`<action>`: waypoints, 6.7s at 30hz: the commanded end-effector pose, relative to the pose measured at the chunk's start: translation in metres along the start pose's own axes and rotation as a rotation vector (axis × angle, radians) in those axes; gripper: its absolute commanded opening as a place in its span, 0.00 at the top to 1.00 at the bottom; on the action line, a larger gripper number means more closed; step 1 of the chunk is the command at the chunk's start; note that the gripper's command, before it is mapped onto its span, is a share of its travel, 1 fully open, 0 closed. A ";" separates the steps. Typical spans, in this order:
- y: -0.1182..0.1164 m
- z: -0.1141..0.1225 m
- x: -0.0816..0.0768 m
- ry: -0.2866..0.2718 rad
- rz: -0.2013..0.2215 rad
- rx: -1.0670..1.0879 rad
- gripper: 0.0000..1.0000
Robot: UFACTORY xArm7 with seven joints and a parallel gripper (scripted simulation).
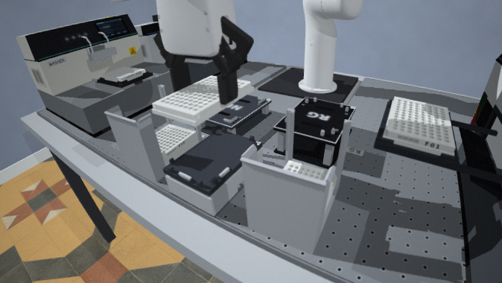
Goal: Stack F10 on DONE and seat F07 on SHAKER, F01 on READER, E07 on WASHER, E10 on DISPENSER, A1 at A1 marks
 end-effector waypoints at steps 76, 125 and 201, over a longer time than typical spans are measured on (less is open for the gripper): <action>0.000 -0.001 0.068 0.005 0.000 0.000 1.00; 0.000 -0.001 0.083 0.005 0.000 0.000 1.00; 0.000 -0.001 0.085 0.005 0.000 0.000 0.00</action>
Point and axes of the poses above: the point where the finger pads meet when closed, its own x axis out along the fingers, its own y axis across the jaws, z = x × y, the point moved 10 cm from there along -x, back along the fingers, and after that the axes turned 1 degree about x, right-handed, at the moved point
